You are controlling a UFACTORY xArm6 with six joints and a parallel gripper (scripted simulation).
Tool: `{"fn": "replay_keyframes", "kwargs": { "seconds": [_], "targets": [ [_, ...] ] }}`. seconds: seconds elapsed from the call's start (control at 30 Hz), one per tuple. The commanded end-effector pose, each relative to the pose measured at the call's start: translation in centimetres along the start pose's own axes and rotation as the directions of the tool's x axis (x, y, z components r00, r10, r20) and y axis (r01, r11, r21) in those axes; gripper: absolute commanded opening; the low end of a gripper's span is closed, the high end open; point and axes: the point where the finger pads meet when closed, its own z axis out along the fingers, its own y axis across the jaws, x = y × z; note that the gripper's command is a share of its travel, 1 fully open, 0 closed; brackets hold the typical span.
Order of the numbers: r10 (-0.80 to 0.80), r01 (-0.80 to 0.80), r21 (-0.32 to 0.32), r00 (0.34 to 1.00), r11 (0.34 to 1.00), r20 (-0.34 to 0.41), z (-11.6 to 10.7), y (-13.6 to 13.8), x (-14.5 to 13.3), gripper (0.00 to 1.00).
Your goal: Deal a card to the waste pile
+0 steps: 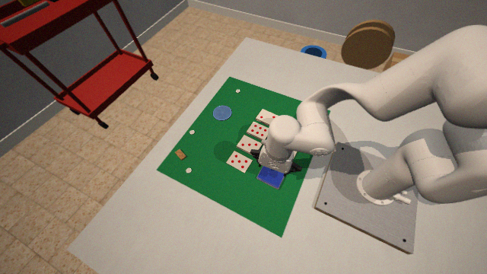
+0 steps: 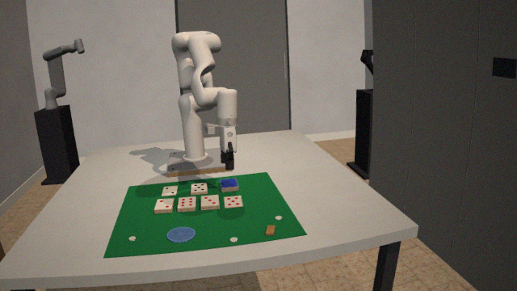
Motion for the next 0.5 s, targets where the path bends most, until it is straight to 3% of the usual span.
{"fn": "replay_keyframes", "kwargs": {
  "seconds": [0.0, 0.13, 0.17, 0.3, 0.47],
  "targets": [
    [-0.274, 0.274, 0.006, 0.961, 0.962, 0.027, -0.11, -0.15, -0.03, 1.0],
    [-0.364, 0.364, 0.011, 0.931, 0.931, 0.022, -0.11, -0.15, -0.03, 1.0],
    [-0.489, 0.489, 0.016, 0.872, 0.872, 0.019, -0.11, -0.15, -0.04, 1.0],
    [-0.627, 0.626, 0.021, 0.779, 0.779, 0.011, -0.1, -0.15, -0.04, 1.0],
    [-0.79, 0.79, 0.026, 0.613, 0.613, 0.005, -0.1, -0.15, -0.04, 1.0]
  ]
}}
